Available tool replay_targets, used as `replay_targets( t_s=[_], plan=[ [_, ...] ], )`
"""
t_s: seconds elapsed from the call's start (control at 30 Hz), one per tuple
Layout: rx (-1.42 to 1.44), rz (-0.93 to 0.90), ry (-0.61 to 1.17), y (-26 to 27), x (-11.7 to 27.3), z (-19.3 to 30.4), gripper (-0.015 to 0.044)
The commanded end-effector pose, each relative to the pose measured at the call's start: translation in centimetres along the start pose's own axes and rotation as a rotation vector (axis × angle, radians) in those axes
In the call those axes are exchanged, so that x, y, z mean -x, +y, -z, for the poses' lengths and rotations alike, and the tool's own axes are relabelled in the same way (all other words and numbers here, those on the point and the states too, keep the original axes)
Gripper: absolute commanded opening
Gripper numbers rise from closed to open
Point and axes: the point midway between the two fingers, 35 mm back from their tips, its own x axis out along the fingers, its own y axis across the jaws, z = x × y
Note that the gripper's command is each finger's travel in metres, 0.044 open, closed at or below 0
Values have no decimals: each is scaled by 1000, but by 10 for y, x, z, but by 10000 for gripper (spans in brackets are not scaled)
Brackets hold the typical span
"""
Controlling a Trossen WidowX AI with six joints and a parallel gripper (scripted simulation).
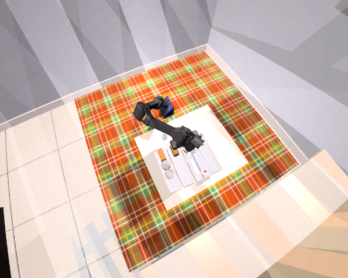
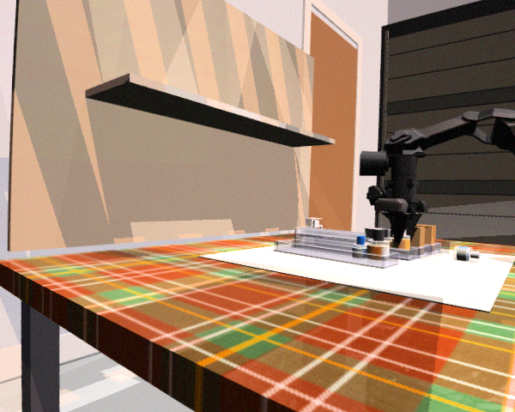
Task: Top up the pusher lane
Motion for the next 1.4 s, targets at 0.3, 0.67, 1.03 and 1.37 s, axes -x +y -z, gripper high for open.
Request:
replay_targets(
  t_s=[0.3, 0.67, 1.03, 1.37],
  plan=[
    [-12, 10, -11, -3, -5, -3, 0],
    [-12, 10, -11, -3, -8, -2, 0],
    [-12, 10, -11, -3, -9, -1, 0],
    [-12, 10, -11, -3, -9, 0, 0]
  ],
)
